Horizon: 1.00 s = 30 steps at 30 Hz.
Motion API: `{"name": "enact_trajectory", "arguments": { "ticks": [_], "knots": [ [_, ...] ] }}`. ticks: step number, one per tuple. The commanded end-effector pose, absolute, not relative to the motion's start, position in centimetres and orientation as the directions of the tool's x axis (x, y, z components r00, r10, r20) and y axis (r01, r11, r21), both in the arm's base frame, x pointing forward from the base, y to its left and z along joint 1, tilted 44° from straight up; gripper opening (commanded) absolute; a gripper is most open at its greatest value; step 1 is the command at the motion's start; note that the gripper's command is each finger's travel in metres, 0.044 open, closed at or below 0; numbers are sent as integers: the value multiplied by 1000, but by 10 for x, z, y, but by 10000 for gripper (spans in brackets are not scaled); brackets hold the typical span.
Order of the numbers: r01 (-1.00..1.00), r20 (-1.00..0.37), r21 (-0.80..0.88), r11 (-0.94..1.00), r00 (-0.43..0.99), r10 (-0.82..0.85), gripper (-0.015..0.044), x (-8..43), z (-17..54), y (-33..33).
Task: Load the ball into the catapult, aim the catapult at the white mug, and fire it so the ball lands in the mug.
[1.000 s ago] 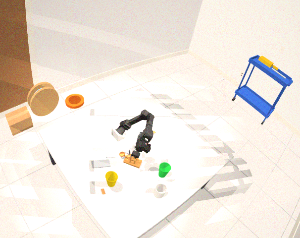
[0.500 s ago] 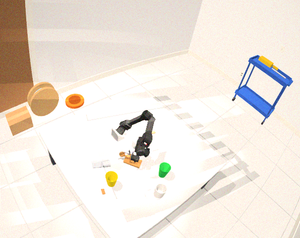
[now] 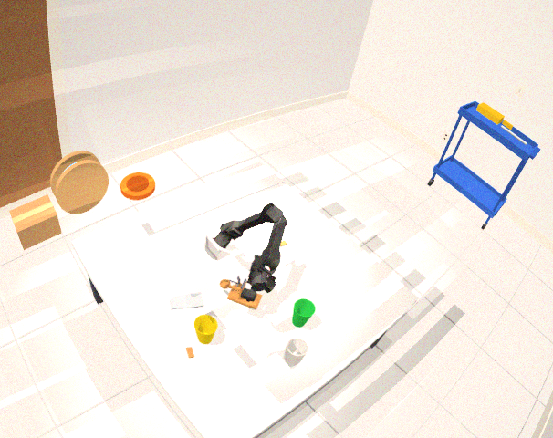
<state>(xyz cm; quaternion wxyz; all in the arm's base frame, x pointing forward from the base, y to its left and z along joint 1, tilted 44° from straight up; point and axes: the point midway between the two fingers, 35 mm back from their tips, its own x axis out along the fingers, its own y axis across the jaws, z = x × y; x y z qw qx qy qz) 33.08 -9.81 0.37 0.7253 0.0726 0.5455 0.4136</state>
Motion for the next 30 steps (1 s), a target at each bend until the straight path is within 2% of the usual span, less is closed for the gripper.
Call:
{"name": "enact_trajectory", "arguments": {
  "ticks": [1, 15, 25, 30],
  "knots": [
    [-517, -725, 566, 642, 58, 686, 440, 330, -2, -91],
    [-517, -724, 566, 642, 58, 687, 440, 330, -13, -79],
    [-522, -730, 559, 645, 61, 681, 177, 331, -11, -82],
    [-522, -730, 559, 645, 61, 681, 144, 331, -11, -82]
  ]
}}
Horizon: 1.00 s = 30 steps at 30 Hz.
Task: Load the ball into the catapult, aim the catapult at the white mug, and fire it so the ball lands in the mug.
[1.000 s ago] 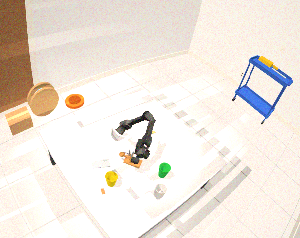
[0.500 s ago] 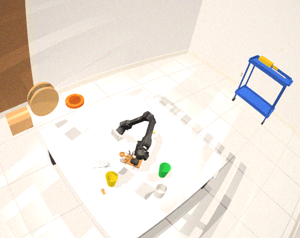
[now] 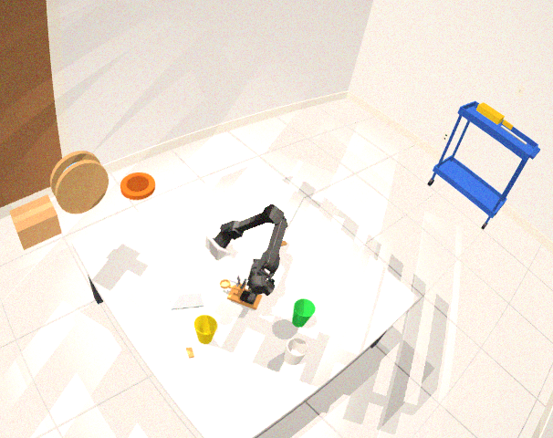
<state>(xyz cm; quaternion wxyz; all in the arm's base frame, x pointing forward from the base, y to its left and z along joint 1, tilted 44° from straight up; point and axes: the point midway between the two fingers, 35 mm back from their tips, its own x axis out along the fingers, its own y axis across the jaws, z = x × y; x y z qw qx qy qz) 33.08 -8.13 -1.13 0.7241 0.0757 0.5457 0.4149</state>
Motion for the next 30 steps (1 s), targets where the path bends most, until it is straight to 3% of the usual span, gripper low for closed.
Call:
{"name": "enact_trajectory", "arguments": {
  "ticks": [1, 7, 13, 30],
  "knots": [
    [-522, -730, 559, 645, 61, 681, 137, 331, -11, -82],
    [-518, -729, 561, 645, 60, 682, 0, 329, 19, -111],
    [-477, -728, 580, 661, 60, 682, 0, 332, 24, -117],
    [41, -726, 687, 725, 60, 685, 0, 382, 9, -134]
  ]
}}
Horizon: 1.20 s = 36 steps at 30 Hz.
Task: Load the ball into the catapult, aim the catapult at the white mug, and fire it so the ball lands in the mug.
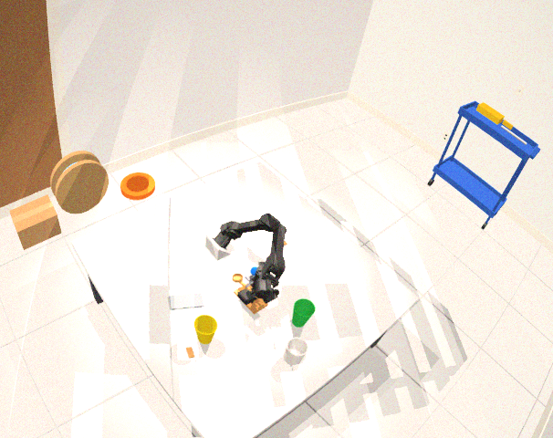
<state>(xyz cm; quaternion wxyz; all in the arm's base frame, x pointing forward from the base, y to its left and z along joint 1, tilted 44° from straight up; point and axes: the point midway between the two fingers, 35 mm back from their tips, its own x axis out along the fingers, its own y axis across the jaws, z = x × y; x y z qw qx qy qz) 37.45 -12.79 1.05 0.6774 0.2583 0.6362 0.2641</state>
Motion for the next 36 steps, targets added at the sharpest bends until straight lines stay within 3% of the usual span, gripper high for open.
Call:
{"name": "enact_trajectory", "arguments": {
  "ticks": [1, 36],
  "knots": [
    [46, -726, 687, 725, 60, 685, 0, 383, 8, -135],
    [45, -726, 688, 724, 61, 685, 0, 387, -29, -104]
  ]
}}
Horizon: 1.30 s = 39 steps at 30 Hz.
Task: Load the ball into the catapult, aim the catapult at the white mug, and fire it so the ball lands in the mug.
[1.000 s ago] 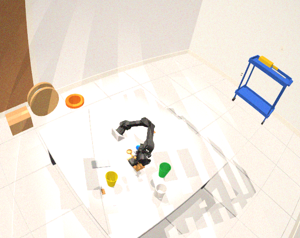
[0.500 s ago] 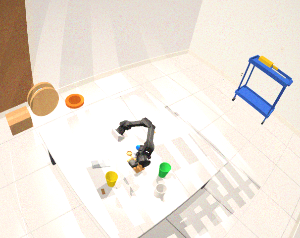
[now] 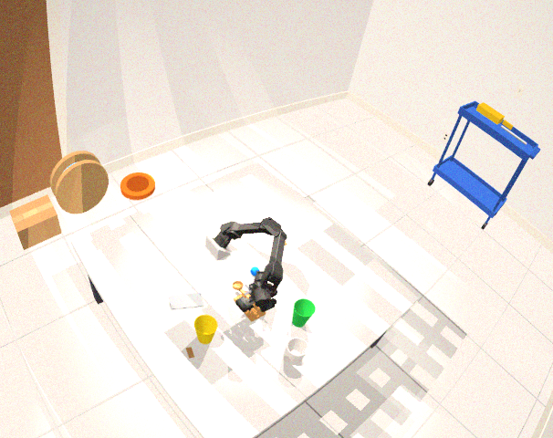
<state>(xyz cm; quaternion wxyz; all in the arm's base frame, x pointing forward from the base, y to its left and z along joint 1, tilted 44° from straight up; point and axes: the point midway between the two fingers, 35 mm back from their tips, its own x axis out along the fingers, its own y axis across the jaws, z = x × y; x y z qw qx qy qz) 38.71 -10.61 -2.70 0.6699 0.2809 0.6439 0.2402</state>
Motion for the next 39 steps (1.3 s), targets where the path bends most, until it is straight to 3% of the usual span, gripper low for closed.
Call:
{"name": "enact_trajectory", "arguments": {
  "ticks": [1, 6, 23, 29, 39],
  "knots": [
    [40, -728, 686, 727, 55, 684, 0, 387, -27, -106],
    [40, -728, 686, 727, 55, 684, 0, 387, -27, -106],
    [58, -730, 684, 728, 65, 681, 440, 388, -13, -120],
    [126, -736, 677, 725, 98, 670, 440, 378, 42, -171],
    [145, -727, 686, 713, 98, 679, 440, 378, 38, -170]
  ]
}}
